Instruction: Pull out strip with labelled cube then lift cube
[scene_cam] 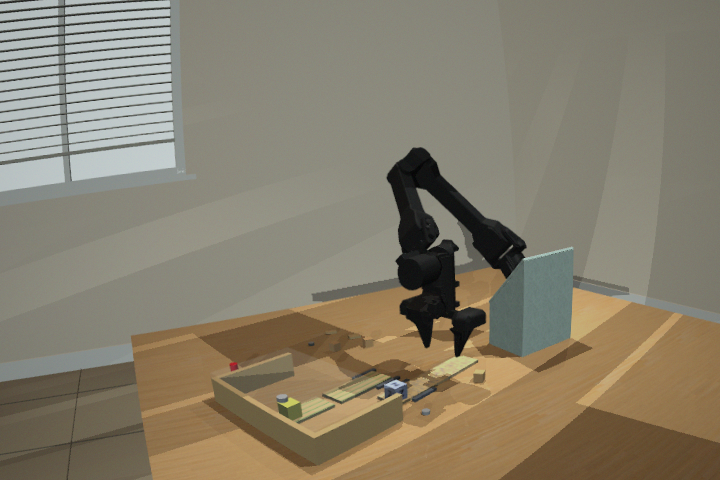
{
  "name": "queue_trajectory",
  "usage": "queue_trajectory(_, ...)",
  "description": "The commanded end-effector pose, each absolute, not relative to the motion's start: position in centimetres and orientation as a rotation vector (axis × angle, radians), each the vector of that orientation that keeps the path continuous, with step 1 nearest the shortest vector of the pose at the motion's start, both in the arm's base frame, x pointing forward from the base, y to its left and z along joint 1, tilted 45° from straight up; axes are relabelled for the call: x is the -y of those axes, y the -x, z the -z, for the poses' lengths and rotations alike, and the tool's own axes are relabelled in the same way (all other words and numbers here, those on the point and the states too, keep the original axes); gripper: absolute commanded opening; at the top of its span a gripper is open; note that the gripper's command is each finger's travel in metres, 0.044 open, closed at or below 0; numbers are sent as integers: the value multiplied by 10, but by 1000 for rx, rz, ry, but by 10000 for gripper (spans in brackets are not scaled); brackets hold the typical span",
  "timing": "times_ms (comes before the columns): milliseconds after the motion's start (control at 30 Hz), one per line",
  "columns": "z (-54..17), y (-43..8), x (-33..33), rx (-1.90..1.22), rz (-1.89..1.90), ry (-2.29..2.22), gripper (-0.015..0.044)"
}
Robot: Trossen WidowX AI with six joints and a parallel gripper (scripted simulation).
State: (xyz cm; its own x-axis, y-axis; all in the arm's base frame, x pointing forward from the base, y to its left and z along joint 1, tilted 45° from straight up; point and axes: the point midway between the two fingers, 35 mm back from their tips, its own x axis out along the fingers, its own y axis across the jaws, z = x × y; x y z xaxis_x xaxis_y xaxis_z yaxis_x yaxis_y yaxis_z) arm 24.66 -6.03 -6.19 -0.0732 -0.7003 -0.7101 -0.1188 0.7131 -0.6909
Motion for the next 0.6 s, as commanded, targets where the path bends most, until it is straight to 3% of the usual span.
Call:
queue_trajectory(0,63,-261,58,-1597,549,677,440)
queue_trajectory(567,71,-331,45,-1593,550,675,440)
